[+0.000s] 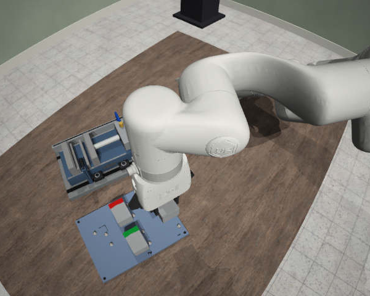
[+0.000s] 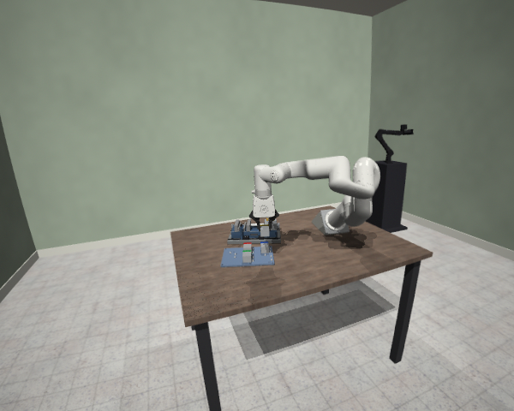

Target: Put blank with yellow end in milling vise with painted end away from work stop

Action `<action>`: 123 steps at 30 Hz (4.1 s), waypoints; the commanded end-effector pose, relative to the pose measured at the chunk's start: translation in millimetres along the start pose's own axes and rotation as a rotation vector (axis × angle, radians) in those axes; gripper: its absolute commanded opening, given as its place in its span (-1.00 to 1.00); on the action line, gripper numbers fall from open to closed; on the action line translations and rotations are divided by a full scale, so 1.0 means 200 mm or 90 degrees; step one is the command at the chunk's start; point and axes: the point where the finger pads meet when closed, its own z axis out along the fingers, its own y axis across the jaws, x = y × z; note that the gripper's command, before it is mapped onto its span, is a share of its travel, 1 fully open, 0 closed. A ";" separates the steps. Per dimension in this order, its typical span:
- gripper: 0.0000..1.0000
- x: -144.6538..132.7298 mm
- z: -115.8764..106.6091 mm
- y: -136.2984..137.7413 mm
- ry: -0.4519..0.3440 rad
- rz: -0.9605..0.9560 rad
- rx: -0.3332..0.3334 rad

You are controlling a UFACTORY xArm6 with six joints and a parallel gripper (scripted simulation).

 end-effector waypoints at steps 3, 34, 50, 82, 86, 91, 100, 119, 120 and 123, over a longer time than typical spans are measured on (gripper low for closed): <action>-1.00 0.00 0.00 0.00 0.000 -0.001 0.002; -1.00 0.00 0.02 0.00 0.000 0.011 0.002; -1.00 0.04 0.03 -0.02 0.000 0.037 0.002; -1.00 0.46 0.04 -0.18 0.000 0.038 0.002; -1.00 0.54 0.04 -0.21 0.000 0.038 0.002; -1.00 0.66 0.04 -0.26 0.000 0.038 0.002; -1.00 0.70 0.05 -0.27 0.000 0.039 0.002; -1.00 0.97 0.05 -0.38 0.001 0.038 0.003; -1.00 1.00 0.05 -0.39 0.001 0.038 0.003; -1.00 1.07 0.05 -0.42 0.001 0.038 0.002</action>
